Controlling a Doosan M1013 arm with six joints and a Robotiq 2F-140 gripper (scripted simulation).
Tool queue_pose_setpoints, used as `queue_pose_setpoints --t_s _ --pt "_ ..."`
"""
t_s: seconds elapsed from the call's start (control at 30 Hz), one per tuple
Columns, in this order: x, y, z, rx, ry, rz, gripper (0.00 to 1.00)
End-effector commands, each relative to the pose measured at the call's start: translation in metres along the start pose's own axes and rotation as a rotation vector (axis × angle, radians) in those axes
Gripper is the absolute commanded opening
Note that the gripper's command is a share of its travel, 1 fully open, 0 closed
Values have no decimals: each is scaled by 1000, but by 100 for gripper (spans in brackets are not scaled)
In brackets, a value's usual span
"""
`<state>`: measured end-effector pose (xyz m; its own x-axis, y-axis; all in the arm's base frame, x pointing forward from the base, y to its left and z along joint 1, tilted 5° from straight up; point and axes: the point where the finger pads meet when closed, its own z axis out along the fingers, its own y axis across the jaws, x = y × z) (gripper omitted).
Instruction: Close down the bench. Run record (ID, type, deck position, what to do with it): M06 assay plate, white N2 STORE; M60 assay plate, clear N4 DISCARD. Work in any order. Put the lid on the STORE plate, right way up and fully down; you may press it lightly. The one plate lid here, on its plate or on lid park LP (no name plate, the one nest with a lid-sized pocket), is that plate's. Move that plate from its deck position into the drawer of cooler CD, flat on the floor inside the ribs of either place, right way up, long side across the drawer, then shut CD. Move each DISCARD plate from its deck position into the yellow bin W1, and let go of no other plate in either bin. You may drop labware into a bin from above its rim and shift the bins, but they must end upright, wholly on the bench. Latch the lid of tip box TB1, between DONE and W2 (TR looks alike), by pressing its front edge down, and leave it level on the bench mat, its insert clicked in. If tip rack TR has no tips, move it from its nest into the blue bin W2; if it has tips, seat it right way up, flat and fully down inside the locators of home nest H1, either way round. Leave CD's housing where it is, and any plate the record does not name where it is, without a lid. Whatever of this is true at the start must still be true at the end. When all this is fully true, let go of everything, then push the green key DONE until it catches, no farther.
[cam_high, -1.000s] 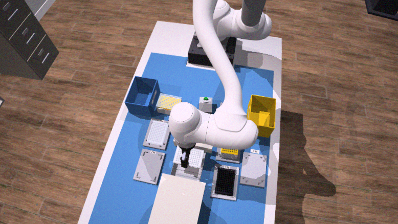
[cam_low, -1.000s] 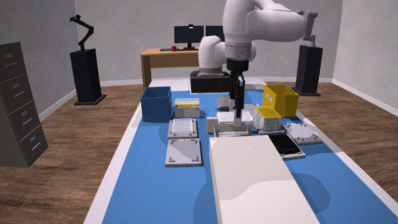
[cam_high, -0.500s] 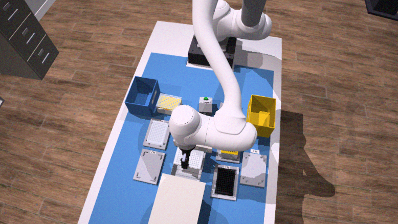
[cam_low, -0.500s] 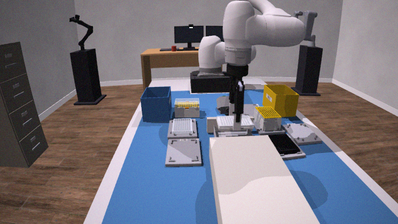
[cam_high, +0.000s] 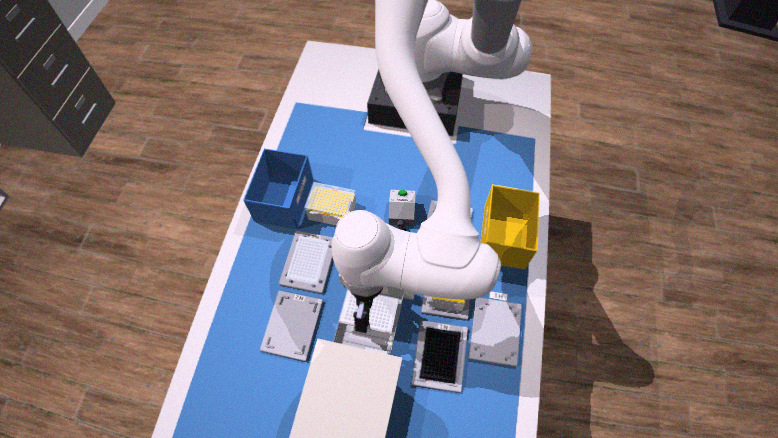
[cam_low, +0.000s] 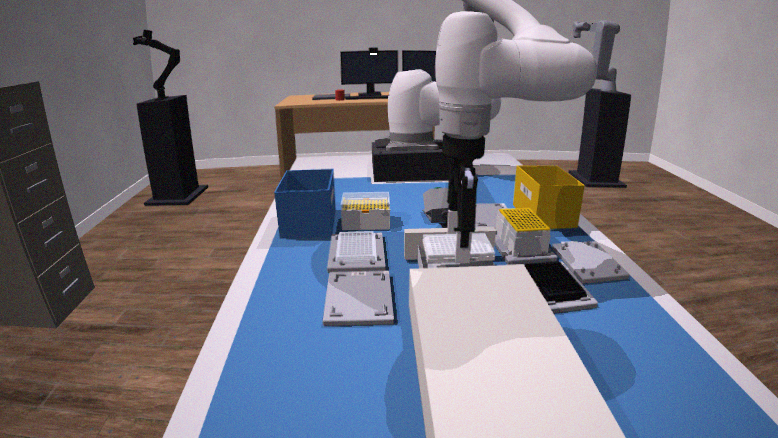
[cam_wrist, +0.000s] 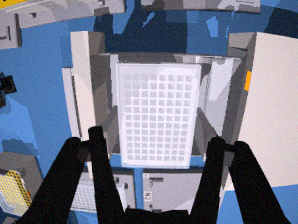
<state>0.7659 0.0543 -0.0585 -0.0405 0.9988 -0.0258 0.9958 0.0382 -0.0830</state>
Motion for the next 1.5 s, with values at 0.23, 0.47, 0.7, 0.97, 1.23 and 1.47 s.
queue_pose_setpoints --t_s 0.23,0.47,0.7,0.97,1.23,1.47 --pt "0 0 14 0 0 0 0" --pt "0 0 20 0 0 0 0" --pt "0 0 30 0 0 0 0" --pt "0 0 35 0 0 0 0" --pt "0 0 35 0 0 0 0" --pt "0 0 35 0 0 0 0"
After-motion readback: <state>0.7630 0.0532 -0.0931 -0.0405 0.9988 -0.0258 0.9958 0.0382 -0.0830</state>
